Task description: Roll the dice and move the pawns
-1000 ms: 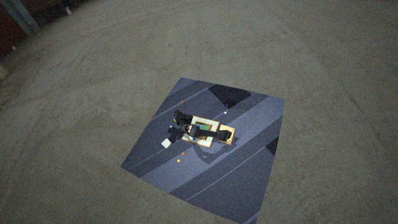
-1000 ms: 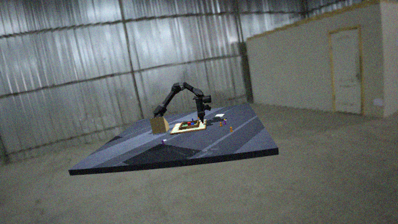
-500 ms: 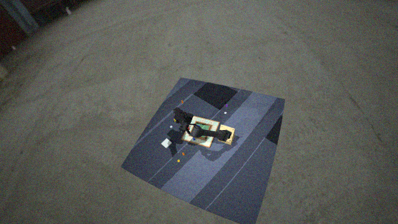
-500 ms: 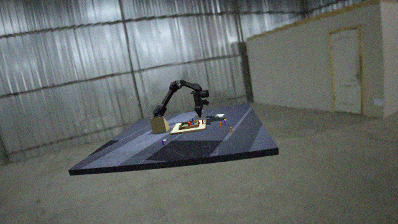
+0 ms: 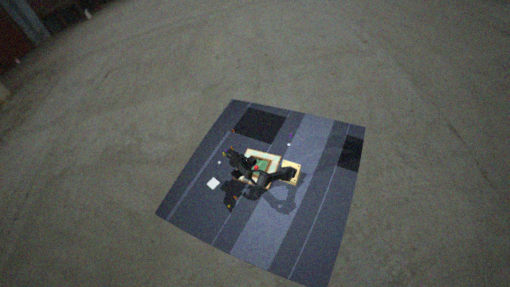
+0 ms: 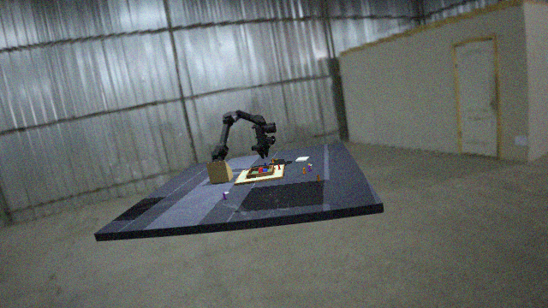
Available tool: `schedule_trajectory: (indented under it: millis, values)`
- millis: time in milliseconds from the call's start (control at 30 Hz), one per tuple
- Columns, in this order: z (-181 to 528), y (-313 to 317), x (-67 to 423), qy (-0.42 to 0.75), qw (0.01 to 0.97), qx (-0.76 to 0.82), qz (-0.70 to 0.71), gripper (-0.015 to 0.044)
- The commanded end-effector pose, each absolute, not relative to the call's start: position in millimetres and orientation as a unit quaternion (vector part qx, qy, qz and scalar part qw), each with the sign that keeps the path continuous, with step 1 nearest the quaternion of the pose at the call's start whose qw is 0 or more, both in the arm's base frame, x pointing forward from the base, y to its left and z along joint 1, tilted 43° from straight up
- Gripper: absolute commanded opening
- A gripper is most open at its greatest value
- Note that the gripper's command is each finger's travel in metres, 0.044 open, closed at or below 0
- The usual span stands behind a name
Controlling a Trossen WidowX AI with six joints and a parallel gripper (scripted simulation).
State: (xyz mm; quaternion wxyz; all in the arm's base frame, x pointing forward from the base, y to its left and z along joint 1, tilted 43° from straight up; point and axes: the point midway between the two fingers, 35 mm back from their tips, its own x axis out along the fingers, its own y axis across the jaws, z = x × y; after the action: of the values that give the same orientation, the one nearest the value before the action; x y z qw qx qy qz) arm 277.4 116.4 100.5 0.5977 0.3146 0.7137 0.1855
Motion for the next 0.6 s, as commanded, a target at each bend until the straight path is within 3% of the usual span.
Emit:
schedule_trajectory:
  millis: [0, 567]
  values:
    - [99.9, 118.6, 268.6, 0.719, 0.589, 0.324, 0.176, 0.0200]
    - [81.4, 135.7, 266.7, 0.719, 0.589, 0.324, 0.177, 0.0200]
